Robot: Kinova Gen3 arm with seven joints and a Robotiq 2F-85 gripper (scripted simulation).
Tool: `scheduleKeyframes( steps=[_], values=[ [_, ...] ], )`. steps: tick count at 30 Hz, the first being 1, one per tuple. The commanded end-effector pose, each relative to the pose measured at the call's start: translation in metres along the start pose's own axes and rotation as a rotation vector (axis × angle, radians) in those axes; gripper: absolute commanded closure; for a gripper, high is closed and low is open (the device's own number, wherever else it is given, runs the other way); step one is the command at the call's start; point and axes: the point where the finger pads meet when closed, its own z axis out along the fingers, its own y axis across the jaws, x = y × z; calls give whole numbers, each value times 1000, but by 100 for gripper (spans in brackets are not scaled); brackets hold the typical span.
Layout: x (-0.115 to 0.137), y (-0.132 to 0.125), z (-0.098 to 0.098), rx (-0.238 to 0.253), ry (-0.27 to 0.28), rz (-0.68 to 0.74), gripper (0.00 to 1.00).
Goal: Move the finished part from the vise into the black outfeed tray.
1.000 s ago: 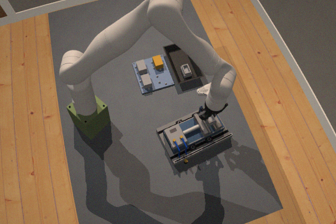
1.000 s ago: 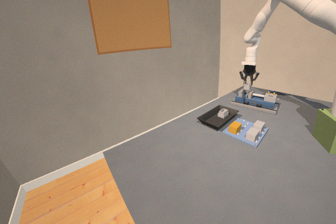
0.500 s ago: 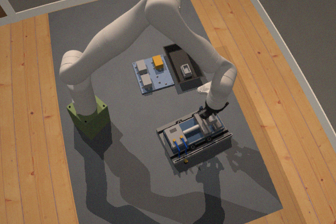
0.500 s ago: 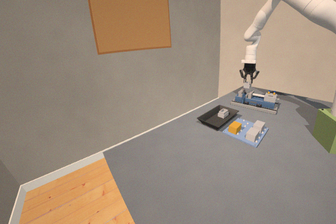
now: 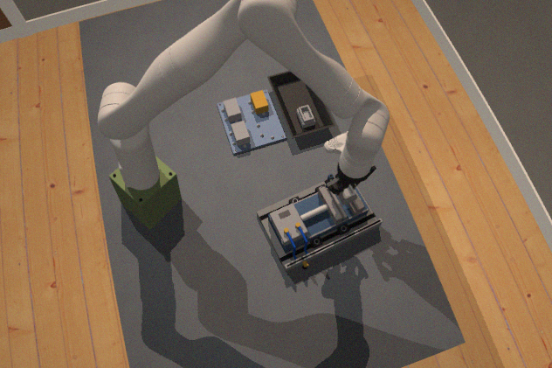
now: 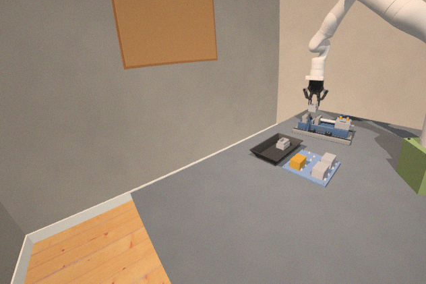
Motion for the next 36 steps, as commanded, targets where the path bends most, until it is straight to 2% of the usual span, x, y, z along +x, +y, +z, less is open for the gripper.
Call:
scheduleKeyframes(
  steps=[1,8,19,21,36],
  values=[
    [5,4,-1,-2,-1,-4,100],
    [17,11,0,0,-1,-1,100],
    [66,34,2,5,-2,14,100],
    [66,34,2,5,-2,14,100],
    [175,66,4,9,-6,45,100]
  ],
)
